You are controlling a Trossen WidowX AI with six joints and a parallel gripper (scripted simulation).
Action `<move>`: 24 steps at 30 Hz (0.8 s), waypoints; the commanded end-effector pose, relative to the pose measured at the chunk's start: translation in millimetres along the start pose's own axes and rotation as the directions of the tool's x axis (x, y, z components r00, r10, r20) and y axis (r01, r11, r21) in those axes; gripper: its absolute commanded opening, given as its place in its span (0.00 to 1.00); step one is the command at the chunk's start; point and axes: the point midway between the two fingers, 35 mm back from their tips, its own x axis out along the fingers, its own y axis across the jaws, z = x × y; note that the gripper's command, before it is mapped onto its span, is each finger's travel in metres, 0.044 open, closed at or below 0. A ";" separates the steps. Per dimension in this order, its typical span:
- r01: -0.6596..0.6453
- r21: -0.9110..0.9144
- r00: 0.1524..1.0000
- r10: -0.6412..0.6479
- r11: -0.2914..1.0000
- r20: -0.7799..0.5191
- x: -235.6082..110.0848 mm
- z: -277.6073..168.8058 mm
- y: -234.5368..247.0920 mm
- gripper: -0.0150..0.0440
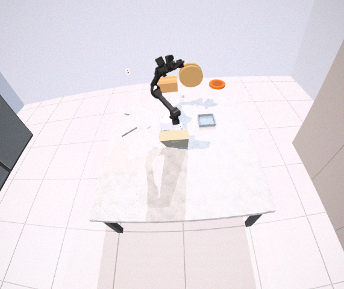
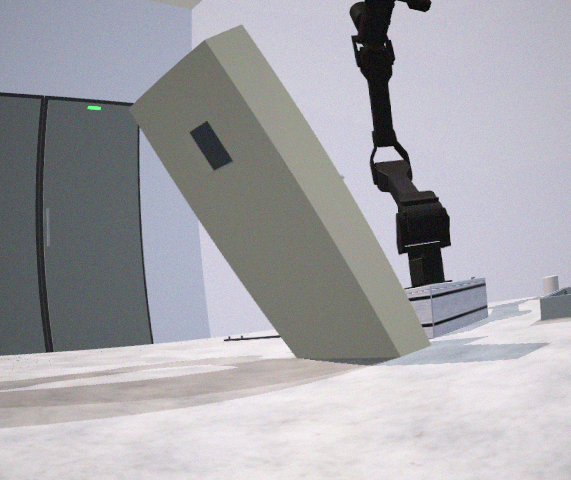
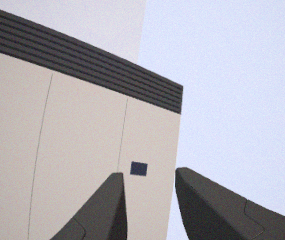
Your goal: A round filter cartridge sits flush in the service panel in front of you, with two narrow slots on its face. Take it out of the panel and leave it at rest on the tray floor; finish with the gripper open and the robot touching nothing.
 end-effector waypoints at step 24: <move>0.637 0.512 0.177 -0.537 -0.577 -0.825 -84.3 -321.7 -156.5 0.41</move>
